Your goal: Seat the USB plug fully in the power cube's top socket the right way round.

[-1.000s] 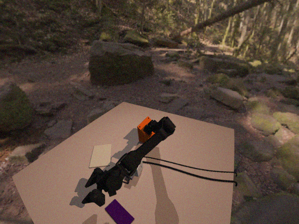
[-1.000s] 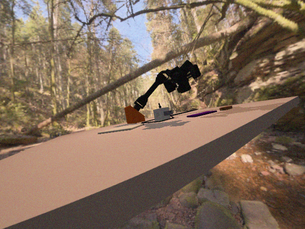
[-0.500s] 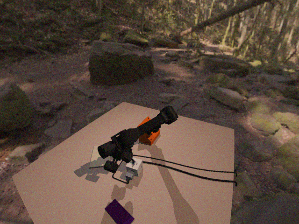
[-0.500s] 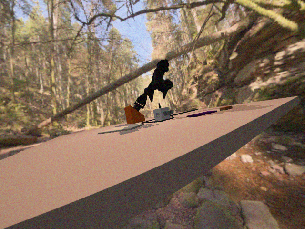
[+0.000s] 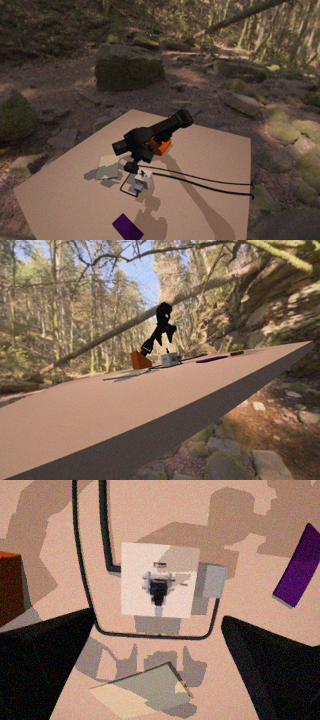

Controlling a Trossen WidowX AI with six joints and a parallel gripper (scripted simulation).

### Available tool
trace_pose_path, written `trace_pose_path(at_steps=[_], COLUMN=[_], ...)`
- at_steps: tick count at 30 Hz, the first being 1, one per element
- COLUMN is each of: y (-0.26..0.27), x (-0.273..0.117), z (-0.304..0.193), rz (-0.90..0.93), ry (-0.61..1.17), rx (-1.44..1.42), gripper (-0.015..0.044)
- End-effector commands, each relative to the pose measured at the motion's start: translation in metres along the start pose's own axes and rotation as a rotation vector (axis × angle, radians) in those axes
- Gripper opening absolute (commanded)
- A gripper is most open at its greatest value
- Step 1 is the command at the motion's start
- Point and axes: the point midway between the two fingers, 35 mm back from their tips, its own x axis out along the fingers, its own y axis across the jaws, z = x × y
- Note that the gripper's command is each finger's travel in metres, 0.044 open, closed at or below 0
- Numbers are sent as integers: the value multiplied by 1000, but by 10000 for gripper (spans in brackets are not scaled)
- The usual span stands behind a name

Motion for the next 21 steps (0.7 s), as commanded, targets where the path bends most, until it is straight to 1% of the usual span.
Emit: trace_pose_path(at_steps=[1,21], y=[0,1], x=[1,21], z=[2,2], rz=[-2,-2], ry=[-8,-8], rx=[-3,-3], gripper=[440,440])
